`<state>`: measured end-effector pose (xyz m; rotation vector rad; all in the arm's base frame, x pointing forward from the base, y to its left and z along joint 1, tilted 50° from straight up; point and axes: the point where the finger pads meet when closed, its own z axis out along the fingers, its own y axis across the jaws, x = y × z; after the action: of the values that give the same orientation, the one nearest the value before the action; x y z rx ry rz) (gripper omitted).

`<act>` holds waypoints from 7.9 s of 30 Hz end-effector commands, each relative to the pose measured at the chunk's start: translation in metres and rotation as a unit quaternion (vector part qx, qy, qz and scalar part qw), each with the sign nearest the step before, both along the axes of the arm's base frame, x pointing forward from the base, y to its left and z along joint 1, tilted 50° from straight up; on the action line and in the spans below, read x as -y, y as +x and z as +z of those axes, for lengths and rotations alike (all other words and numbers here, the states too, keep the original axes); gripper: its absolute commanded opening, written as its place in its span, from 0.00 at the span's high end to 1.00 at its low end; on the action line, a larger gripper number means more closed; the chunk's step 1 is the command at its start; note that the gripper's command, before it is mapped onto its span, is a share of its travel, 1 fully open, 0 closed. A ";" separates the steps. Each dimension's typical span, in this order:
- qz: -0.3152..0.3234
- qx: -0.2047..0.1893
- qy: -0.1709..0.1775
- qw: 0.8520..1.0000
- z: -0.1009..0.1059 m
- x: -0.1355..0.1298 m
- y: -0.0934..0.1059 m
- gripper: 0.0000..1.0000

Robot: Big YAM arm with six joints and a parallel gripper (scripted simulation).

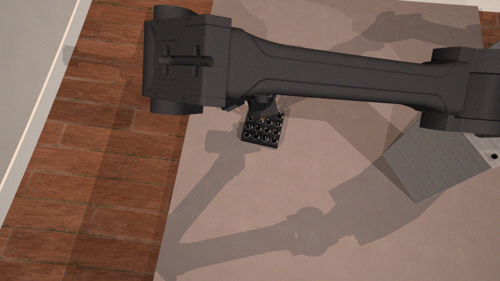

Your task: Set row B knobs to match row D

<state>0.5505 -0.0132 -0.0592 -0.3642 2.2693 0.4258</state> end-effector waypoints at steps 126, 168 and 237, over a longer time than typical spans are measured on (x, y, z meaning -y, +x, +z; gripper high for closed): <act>-0.550 -0.348 0.559 0.514 0.008 0.026 -0.014 0.82; -0.545 -0.352 0.557 0.518 -0.022 0.002 0.016 0.82; -0.545 -0.353 0.556 0.519 -0.029 -0.003 0.021 0.82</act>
<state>0.5699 -0.0138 -0.0838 2.0832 1.7797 1.2742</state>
